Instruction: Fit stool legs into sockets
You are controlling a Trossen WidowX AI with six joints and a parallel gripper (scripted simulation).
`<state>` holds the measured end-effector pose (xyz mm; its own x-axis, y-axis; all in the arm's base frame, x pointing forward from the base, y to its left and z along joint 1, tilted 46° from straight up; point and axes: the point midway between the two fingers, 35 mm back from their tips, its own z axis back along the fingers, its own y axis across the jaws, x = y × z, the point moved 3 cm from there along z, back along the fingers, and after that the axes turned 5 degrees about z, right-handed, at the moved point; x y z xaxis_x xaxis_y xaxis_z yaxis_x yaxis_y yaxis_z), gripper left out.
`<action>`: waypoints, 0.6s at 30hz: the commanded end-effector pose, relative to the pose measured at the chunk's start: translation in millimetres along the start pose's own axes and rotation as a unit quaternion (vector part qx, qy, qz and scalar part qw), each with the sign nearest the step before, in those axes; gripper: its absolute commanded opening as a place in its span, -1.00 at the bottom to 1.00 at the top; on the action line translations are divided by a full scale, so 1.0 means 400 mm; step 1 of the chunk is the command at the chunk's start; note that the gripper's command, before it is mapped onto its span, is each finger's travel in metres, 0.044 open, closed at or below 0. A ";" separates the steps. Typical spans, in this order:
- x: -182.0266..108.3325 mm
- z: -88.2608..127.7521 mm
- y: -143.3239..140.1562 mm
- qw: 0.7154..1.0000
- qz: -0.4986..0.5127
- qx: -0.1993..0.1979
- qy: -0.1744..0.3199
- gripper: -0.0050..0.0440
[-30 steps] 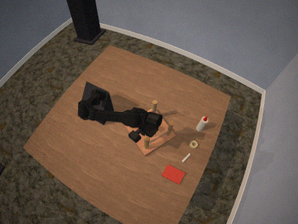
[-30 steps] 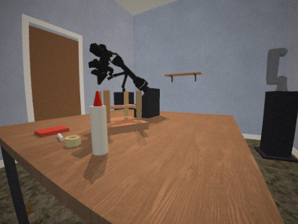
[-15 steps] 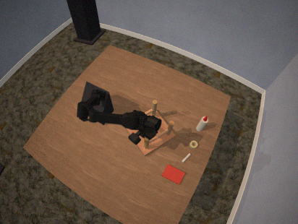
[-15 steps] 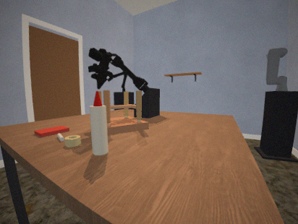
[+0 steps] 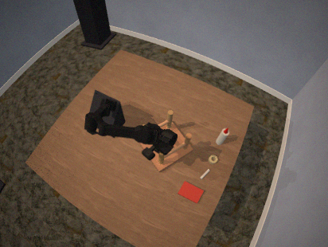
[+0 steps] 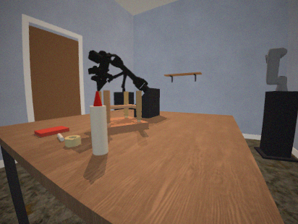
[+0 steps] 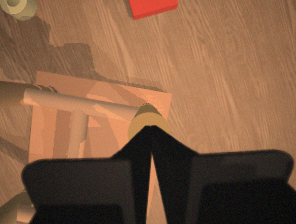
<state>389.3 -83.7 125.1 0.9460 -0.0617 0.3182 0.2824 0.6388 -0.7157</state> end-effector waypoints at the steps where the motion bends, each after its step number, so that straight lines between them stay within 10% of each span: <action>1: -0.008 -0.011 0.004 1.000 0.005 0.002 0.003 -0.80; 18: -0.006 -0.014 0.003 1.000 0.004 0.001 0.002 -0.80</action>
<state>390.6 -86.9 123.4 0.9436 -0.0501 0.3273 0.2835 0.6332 -0.7202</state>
